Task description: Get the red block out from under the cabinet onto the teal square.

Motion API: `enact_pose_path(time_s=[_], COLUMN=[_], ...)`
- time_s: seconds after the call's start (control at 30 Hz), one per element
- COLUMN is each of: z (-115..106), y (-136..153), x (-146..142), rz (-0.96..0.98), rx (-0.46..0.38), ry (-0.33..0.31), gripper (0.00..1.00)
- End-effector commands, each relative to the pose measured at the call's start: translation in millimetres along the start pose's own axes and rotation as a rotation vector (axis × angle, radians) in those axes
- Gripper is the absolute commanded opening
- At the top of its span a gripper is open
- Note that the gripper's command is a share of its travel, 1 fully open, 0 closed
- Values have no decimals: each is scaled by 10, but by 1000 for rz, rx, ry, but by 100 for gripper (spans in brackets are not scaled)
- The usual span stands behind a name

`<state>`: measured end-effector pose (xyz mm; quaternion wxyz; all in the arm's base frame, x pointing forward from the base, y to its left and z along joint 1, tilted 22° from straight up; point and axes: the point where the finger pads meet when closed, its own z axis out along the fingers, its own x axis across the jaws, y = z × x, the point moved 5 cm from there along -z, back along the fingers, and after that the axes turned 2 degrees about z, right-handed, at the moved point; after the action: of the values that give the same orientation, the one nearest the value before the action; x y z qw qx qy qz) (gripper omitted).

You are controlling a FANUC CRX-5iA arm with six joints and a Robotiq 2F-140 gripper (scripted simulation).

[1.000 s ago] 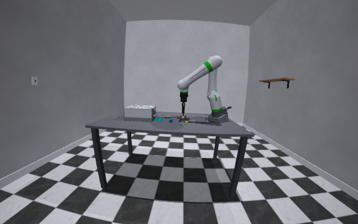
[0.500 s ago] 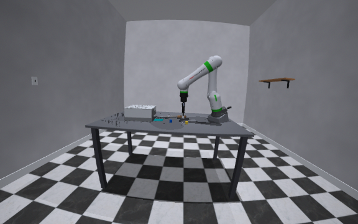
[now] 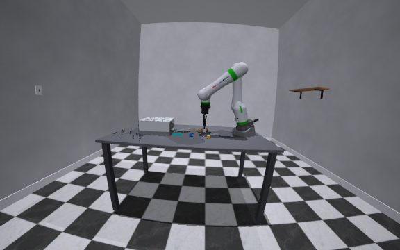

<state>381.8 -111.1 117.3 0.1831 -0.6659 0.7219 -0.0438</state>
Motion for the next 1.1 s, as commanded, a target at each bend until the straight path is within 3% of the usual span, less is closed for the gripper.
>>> enact_pose_path(time_s=[0.0,0.67,1.07], z=[-1,-2,-2], y=[-20,-210,-471], x=[0,-6,-15], rz=[0,0,0], rx=[0,0,0], ry=[0,0,0], gripper=[0,0,0])
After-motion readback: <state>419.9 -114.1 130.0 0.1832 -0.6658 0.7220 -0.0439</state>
